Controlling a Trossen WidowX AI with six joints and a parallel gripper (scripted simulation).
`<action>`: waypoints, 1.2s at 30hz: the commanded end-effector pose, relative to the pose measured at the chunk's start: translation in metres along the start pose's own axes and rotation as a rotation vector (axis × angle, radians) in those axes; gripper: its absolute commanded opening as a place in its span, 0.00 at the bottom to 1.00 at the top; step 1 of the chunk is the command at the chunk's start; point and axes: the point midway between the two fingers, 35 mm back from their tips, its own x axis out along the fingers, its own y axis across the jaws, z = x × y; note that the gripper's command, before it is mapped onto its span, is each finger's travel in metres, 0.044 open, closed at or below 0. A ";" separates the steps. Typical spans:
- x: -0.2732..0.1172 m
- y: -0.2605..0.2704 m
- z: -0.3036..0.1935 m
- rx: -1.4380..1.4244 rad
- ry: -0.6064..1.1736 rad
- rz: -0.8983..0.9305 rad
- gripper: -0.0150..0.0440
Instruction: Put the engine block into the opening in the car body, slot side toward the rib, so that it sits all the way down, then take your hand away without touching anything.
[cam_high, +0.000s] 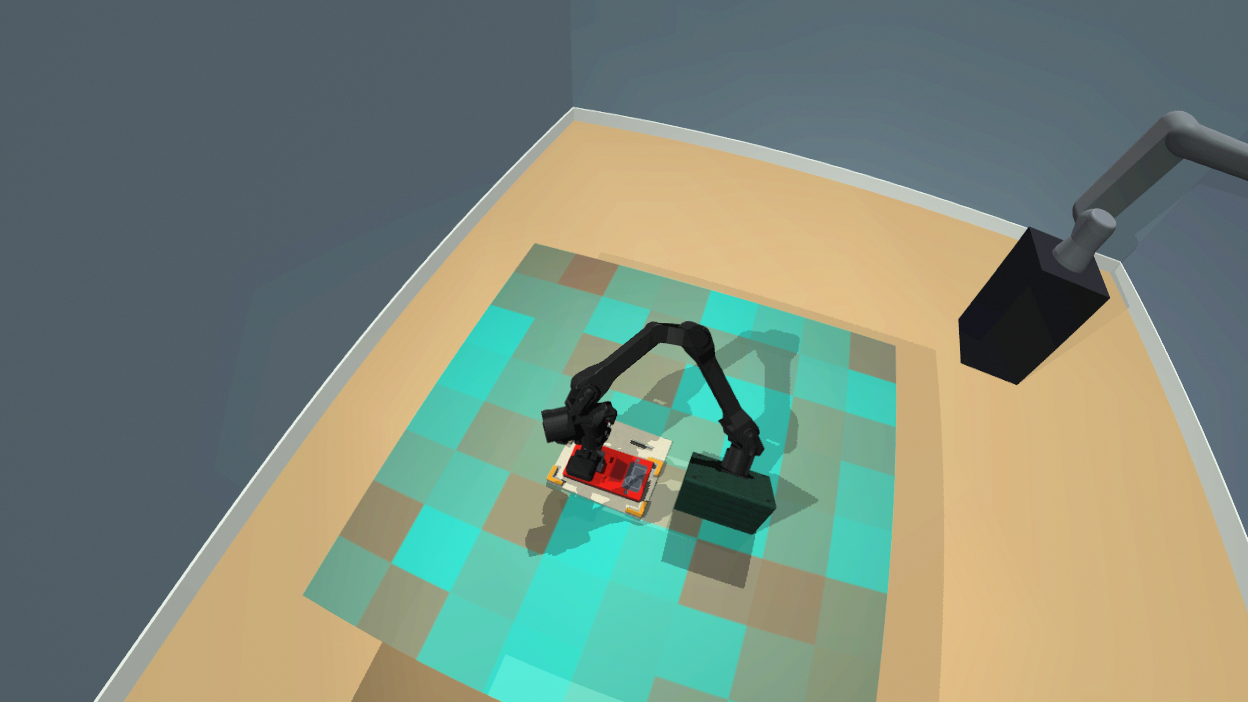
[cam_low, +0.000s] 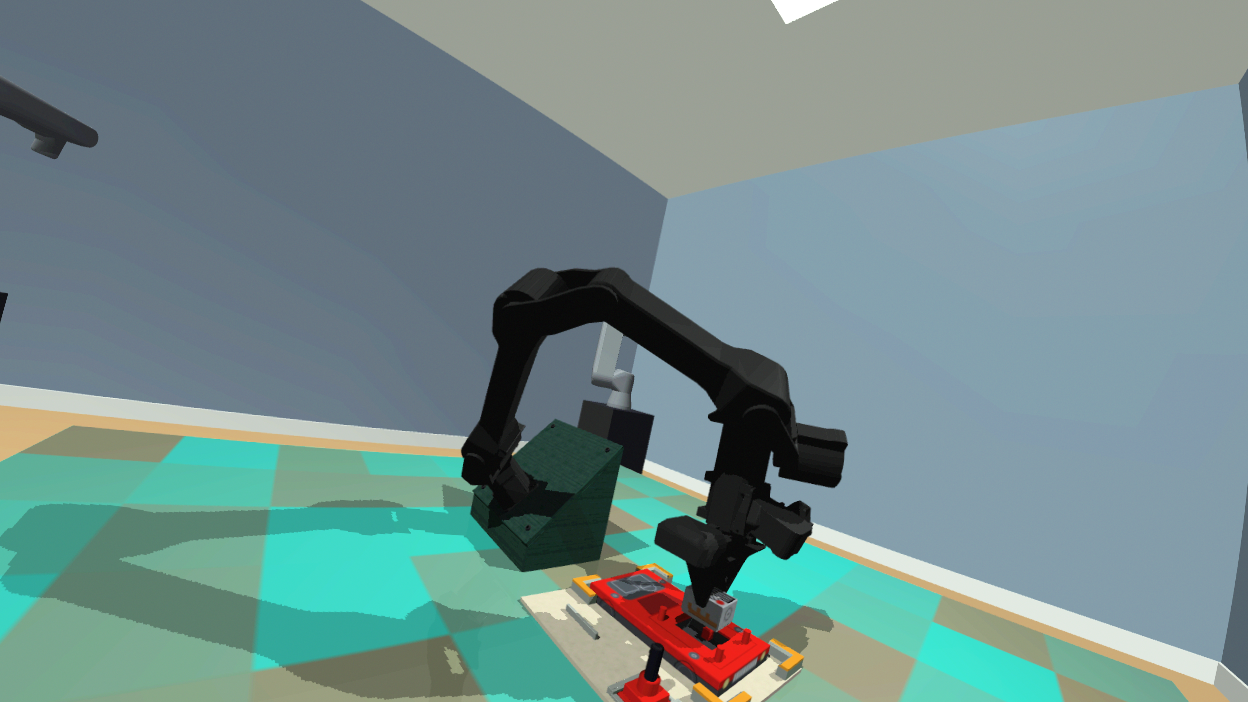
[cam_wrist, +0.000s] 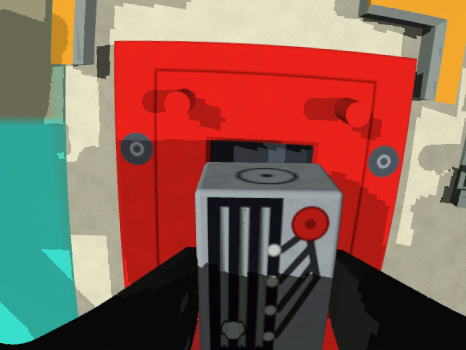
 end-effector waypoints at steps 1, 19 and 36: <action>0.002 0.000 0.000 -0.063 0.001 -0.001 0.52; 0.005 0.000 0.000 0.040 0.001 -0.001 0.52; 0.009 0.000 0.000 0.025 0.001 -0.001 0.52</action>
